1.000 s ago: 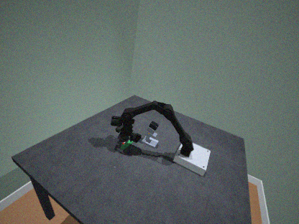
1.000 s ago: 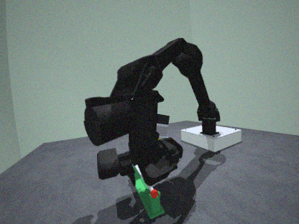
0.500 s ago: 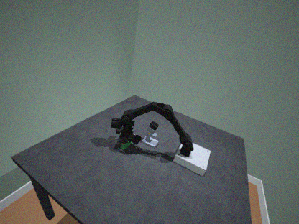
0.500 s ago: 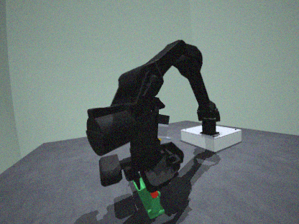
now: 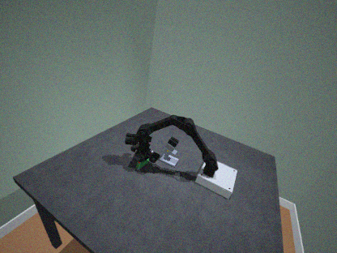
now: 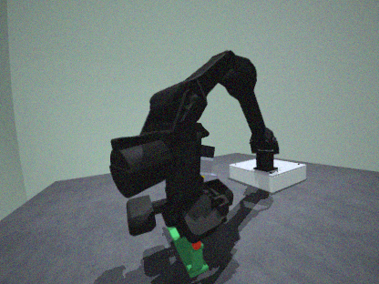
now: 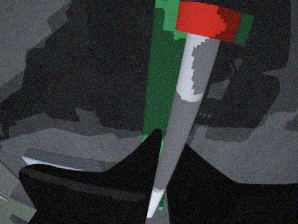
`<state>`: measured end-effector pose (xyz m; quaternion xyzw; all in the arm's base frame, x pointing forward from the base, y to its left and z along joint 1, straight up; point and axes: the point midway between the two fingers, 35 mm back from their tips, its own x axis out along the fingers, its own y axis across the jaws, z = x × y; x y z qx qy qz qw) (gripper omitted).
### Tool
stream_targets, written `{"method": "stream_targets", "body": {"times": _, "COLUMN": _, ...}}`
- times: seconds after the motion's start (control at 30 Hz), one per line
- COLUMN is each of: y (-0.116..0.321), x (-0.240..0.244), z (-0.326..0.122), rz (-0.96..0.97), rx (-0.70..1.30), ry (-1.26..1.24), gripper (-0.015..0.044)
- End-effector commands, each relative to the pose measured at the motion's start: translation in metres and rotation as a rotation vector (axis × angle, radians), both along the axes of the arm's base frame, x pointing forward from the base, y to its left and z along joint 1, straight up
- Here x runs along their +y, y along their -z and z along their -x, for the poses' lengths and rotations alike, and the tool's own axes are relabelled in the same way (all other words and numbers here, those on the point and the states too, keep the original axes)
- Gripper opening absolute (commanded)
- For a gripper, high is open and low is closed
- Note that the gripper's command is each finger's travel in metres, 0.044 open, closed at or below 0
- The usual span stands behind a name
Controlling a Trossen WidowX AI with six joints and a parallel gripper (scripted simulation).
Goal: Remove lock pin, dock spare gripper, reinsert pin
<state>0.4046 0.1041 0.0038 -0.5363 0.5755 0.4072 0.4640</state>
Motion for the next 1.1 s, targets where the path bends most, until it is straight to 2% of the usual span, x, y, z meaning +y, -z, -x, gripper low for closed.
{"method": "stream_targets", "body": {"times": 0.0, "y": -0.012, "x": 0.000, "z": -0.002, "rz": 0.001, "rx": -0.011, "ry": 0.002, "gripper": 0.0000}}
{"method": "stream_targets", "body": {"times": 0.57, "y": -0.067, "x": -0.001, "z": 0.001, "rz": 0.001, "rx": -0.011, "ry": 0.002, "gripper": 0.0000}}
{"method": "stream_targets", "body": {"times": 1.07, "y": -0.060, "x": 0.000, "z": 0.004, "rz": -0.001, "rx": 0.003, "ry": -0.025, "gripper": 0.0000}}
